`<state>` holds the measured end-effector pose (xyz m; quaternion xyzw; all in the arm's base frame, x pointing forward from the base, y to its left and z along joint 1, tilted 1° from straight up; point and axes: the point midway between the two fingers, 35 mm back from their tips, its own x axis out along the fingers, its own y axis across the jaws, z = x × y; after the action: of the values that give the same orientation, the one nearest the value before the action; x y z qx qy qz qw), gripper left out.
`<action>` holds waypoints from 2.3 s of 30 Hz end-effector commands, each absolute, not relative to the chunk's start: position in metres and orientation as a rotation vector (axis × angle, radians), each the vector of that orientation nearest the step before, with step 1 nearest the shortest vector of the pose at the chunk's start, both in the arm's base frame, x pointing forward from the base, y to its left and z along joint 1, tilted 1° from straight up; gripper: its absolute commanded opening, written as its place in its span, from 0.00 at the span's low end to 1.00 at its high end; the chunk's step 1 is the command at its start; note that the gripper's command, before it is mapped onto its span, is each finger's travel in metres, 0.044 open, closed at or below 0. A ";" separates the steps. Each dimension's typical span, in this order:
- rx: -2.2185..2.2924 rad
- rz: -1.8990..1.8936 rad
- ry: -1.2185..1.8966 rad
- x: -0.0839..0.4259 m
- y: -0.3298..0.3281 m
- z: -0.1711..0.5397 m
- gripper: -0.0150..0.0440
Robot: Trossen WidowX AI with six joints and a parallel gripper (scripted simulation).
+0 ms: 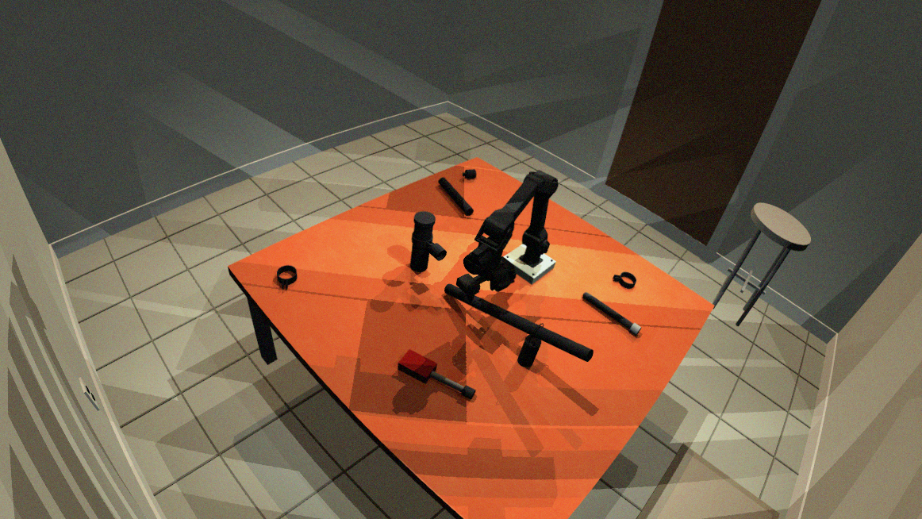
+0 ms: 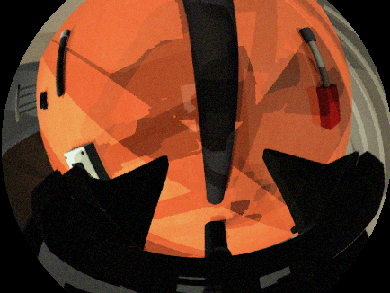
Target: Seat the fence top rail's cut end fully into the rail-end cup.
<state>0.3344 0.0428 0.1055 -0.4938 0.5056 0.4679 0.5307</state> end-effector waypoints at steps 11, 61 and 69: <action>-1.181 1.127 1.211 0.335 0.042 0.081 1.00; -1.183 1.125 1.214 0.336 0.042 0.055 0.25; -1.261 1.077 1.295 0.338 0.032 0.078 0.25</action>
<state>0.3348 0.0343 0.0661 -0.5069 0.5282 0.4569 0.5052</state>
